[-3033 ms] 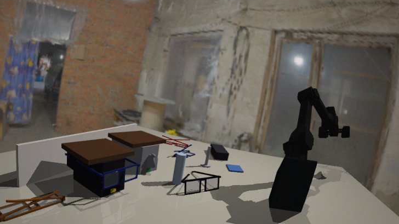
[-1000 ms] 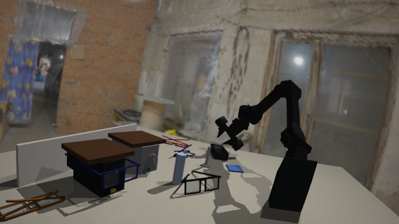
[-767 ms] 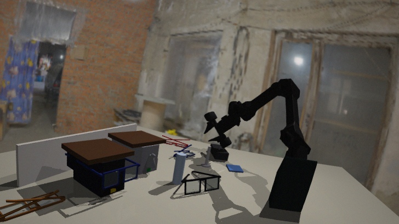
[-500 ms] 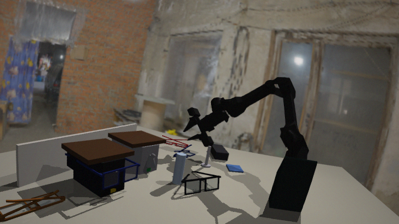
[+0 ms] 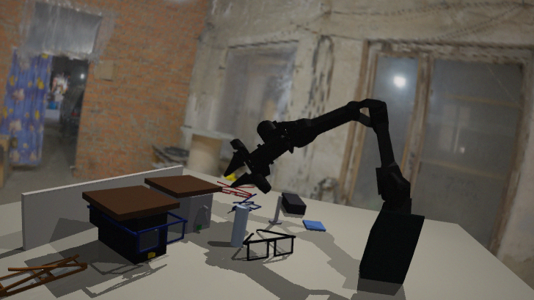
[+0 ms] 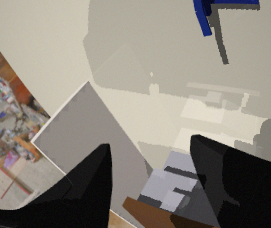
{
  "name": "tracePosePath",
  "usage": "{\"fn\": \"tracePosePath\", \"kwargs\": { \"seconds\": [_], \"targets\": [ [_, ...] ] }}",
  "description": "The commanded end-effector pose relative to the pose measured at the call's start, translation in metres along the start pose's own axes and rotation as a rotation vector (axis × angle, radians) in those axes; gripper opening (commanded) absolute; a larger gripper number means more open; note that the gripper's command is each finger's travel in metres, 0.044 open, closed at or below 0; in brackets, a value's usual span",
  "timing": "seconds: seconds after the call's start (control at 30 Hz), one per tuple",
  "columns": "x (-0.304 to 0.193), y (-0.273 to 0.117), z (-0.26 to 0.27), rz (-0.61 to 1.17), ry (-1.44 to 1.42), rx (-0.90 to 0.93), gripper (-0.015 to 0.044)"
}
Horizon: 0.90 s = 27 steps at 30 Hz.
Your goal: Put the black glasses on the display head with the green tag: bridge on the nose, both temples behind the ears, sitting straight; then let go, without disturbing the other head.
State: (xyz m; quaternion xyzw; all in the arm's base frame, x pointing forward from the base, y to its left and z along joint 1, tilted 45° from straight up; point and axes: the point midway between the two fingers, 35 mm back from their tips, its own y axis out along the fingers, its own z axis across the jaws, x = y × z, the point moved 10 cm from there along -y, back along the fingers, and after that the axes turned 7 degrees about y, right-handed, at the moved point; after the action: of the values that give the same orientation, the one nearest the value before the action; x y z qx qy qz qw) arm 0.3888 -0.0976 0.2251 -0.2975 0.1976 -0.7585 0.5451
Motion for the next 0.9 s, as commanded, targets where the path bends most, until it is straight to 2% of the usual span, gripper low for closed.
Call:
{"fn": "tracePosePath", "kwargs": {
  "seconds": [0.0,0.23,0.4,0.6,0.8,0.87],
  "targets": [
    [-0.036,0.010,-0.034,-0.017,0.116,-0.172,0.0200],
    [-0.093,0.003,-0.094,-0.180,0.293,-0.412,0.0200],
    [-0.135,-0.021,-0.147,-0.352,0.304,-0.520,0.0200],
    [-0.158,-0.062,-0.204,-0.584,0.251,-0.489,0.0200],
    [-0.158,-0.064,-0.205,-0.590,0.248,-0.485,0.0200],
    [-0.158,-0.064,-0.205,-0.590,0.248,-0.485,0.0147]
  ]
}}
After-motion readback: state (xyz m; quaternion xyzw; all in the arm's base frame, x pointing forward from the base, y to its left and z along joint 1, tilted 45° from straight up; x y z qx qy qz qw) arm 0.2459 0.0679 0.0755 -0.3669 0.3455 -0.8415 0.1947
